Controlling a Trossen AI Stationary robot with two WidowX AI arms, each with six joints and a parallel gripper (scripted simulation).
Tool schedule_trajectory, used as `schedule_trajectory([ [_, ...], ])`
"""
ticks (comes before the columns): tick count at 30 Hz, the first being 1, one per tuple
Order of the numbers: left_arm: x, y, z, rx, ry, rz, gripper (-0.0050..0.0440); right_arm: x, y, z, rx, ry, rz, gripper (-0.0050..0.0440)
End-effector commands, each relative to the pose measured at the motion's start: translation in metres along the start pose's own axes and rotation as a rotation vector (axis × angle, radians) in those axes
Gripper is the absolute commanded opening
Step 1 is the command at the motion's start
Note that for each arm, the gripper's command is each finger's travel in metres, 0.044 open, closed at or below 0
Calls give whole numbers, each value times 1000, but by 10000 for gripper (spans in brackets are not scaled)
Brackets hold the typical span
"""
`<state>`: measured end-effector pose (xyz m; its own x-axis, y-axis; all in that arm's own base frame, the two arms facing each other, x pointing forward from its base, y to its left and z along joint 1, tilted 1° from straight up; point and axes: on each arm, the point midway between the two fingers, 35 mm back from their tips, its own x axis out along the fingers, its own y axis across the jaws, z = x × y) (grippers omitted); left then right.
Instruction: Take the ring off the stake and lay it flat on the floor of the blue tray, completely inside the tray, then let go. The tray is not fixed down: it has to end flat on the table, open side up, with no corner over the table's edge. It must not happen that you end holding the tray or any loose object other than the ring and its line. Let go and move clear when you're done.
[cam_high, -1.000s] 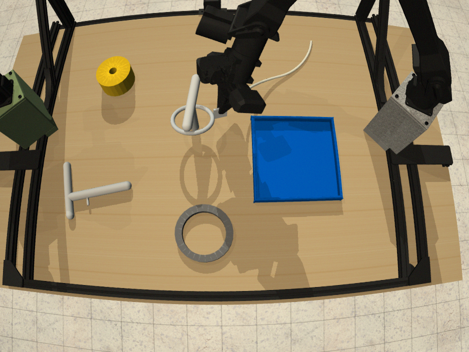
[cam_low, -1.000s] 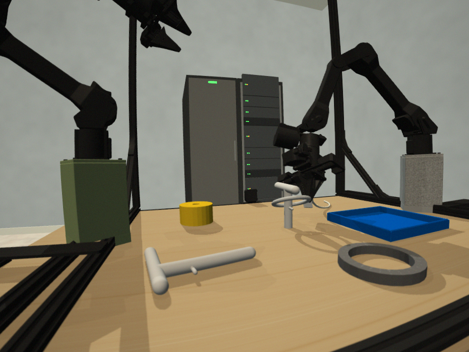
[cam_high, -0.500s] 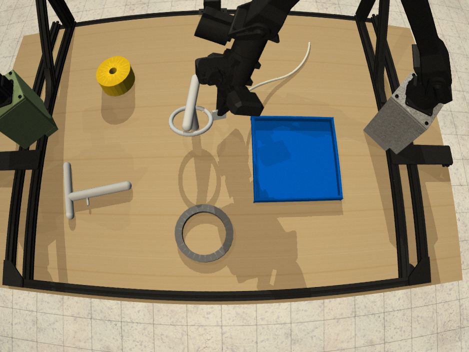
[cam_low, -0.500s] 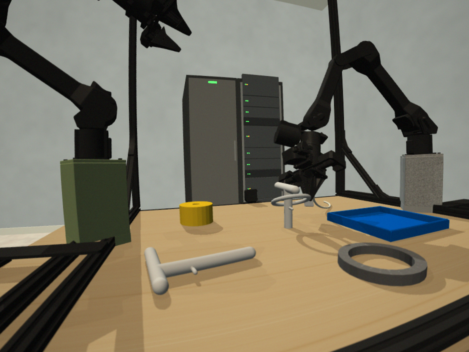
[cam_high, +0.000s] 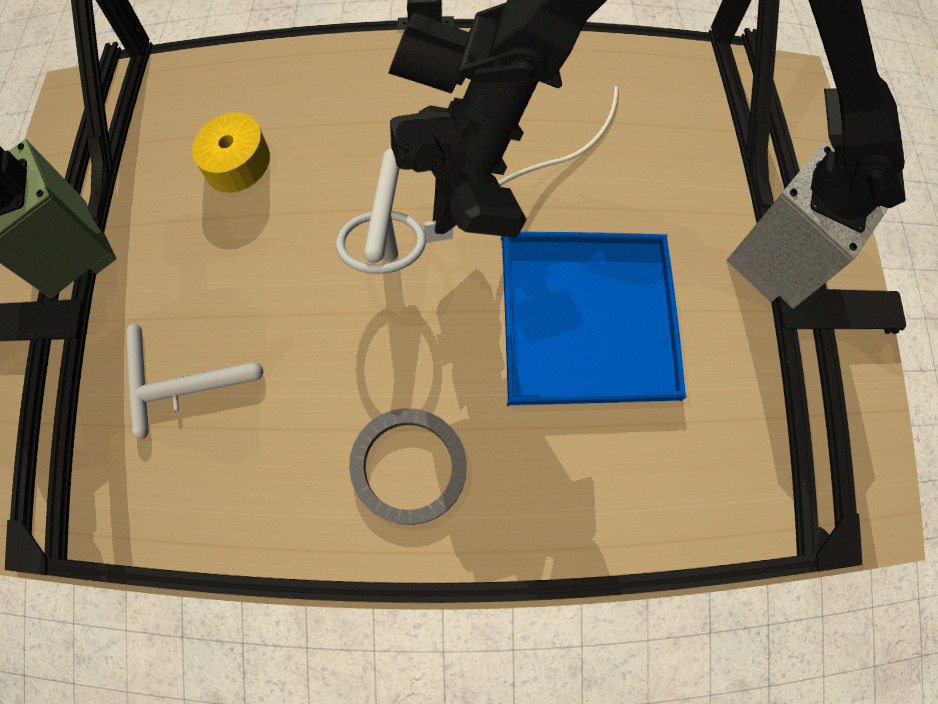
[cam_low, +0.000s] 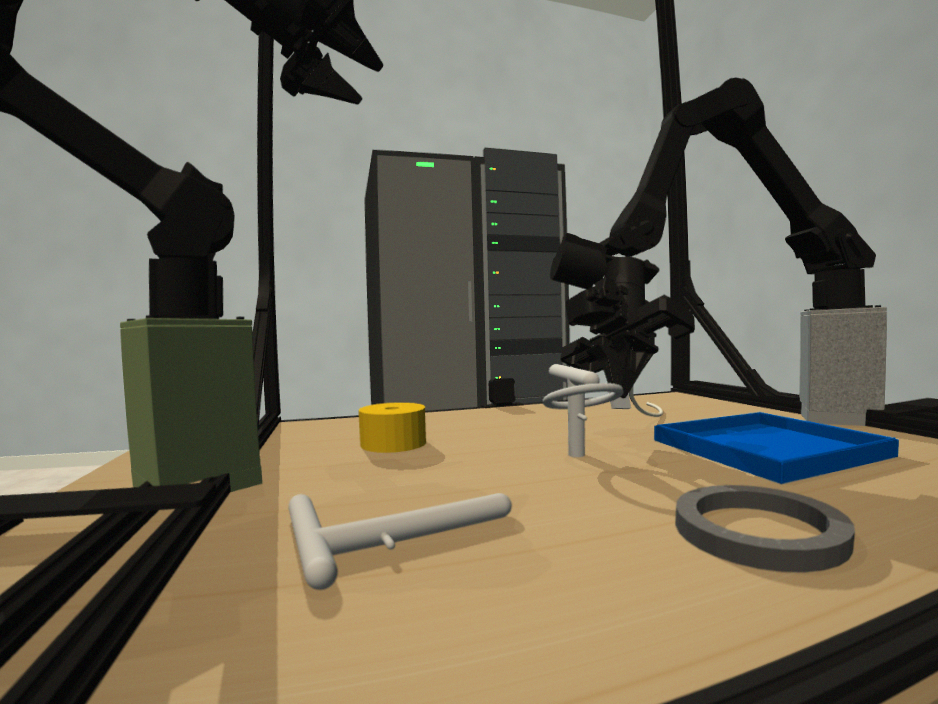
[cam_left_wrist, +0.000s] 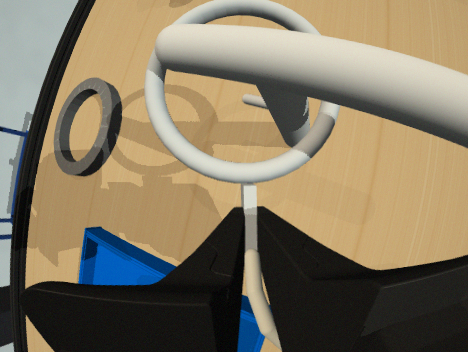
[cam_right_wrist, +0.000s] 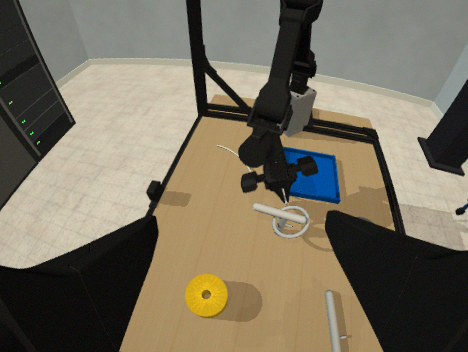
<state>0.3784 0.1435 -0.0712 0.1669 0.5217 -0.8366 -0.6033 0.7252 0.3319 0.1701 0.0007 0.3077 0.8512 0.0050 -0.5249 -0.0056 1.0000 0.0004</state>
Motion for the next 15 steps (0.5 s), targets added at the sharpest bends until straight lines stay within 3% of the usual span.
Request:
schedule_trajectory([
  [1, -3, 3, 3, 8, -6, -7, 0, 0, -1, 0, 3, 1, -5, 400],
  [15, -7, 5, 4, 51, -21, 21, 0, 0, -1, 0, 3, 1, -5, 400],
])
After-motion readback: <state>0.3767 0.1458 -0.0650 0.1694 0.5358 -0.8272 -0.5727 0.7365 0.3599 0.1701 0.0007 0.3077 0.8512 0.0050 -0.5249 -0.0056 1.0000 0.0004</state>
